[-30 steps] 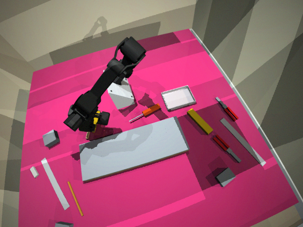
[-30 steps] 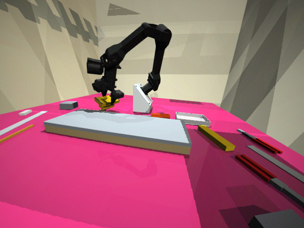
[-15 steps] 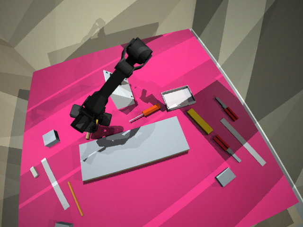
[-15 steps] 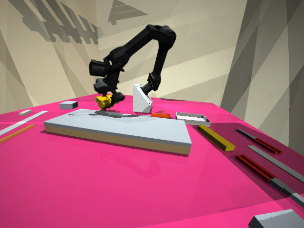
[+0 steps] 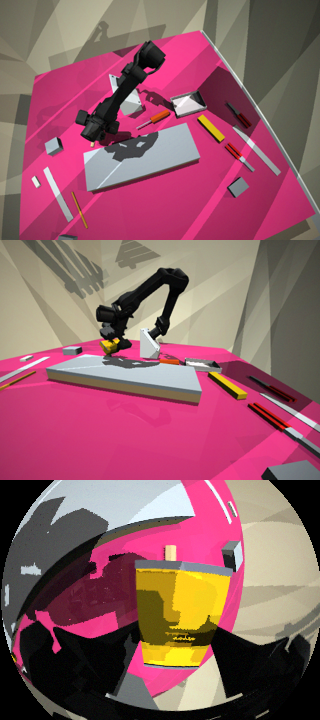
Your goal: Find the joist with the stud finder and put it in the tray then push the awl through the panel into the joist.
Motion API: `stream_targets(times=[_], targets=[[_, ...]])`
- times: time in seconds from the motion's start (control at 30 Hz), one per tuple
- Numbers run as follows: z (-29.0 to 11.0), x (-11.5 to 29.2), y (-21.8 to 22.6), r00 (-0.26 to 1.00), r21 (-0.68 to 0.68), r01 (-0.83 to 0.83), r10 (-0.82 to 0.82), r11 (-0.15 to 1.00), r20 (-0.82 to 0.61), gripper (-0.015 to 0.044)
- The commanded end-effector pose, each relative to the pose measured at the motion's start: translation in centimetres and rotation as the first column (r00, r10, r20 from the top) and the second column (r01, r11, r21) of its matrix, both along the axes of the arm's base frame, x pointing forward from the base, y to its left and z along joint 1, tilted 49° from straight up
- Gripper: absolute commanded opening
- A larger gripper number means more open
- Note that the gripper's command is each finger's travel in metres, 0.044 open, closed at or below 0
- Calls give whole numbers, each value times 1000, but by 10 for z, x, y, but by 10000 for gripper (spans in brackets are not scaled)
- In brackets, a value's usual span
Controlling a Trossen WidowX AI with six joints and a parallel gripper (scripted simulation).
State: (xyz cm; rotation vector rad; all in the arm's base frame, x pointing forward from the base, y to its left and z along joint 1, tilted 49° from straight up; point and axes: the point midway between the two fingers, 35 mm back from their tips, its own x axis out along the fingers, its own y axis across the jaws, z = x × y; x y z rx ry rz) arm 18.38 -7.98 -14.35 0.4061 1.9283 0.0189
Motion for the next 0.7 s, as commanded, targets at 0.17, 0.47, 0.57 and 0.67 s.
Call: stream_targets(times=[0.17, 0.47, 0.57, 0.67], targets=[[0, 1, -1, 1000, -74, -21, 20, 997, -17, 0], [0, 1, 1, 999, -135, -43, 39, 990, -34, 0], [0, 1, 1, 998, -156, -51, 45, 986, -39, 0], [0, 1, 2, 998, -177, -58, 51, 983, -43, 0]])
